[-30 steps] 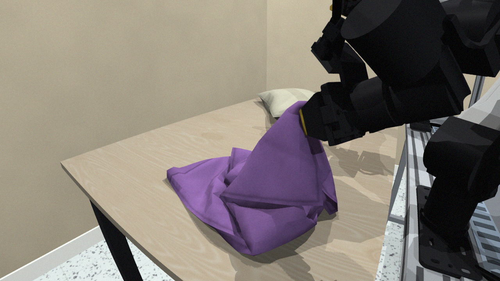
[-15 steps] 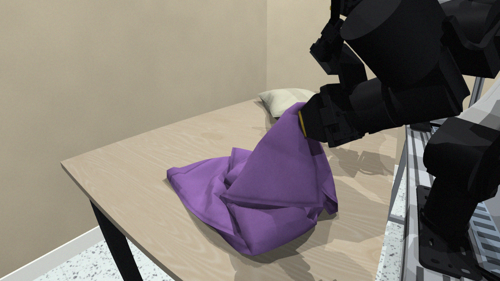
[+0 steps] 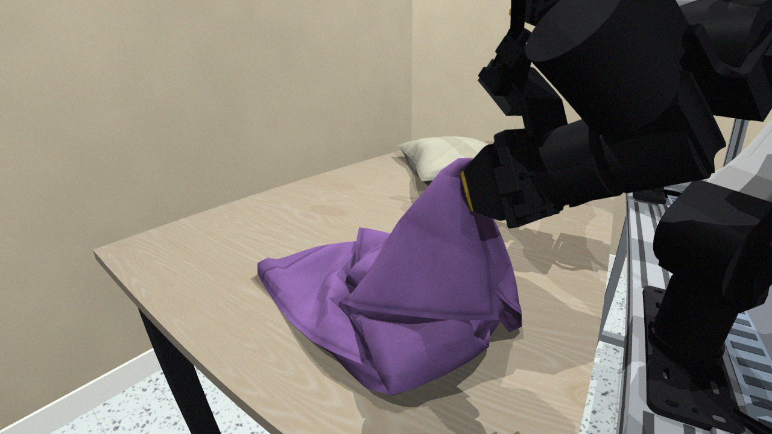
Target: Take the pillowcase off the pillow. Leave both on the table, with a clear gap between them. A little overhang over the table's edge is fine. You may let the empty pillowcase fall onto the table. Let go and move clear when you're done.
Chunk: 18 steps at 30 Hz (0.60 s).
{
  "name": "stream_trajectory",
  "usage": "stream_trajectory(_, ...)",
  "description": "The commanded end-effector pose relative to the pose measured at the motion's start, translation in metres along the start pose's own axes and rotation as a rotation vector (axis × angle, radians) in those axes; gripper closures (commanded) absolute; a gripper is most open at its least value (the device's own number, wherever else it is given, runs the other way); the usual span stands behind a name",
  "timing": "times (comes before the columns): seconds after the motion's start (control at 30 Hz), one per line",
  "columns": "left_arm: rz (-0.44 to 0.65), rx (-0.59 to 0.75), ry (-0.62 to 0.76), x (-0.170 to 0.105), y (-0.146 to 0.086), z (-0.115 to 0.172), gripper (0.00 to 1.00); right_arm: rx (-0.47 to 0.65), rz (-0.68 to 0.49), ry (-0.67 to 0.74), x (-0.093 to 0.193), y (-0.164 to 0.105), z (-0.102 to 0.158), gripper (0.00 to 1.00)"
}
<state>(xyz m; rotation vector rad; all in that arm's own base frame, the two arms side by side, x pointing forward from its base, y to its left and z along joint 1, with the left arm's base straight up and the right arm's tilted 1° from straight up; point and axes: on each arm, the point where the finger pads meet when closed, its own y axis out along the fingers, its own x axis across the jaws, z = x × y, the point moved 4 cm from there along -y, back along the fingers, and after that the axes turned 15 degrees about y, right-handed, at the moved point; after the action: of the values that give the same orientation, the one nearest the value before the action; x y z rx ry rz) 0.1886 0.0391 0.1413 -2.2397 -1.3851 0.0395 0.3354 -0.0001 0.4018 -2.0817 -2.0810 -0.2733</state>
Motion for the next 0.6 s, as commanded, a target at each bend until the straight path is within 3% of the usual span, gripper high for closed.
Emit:
stream_trajectory(0.0,0.006,0.007,-0.008,-0.0025,0.0025,0.0042,0.94,0.024,-0.017,-0.010,0.0041,0.0019,0.0035,0.97)
stream_trajectory(0.57,0.006,0.007,-0.008,-0.0025,0.0025,0.0042,0.93,0.024,-0.017,-0.010,0.0041,0.0019,0.0035,0.97)
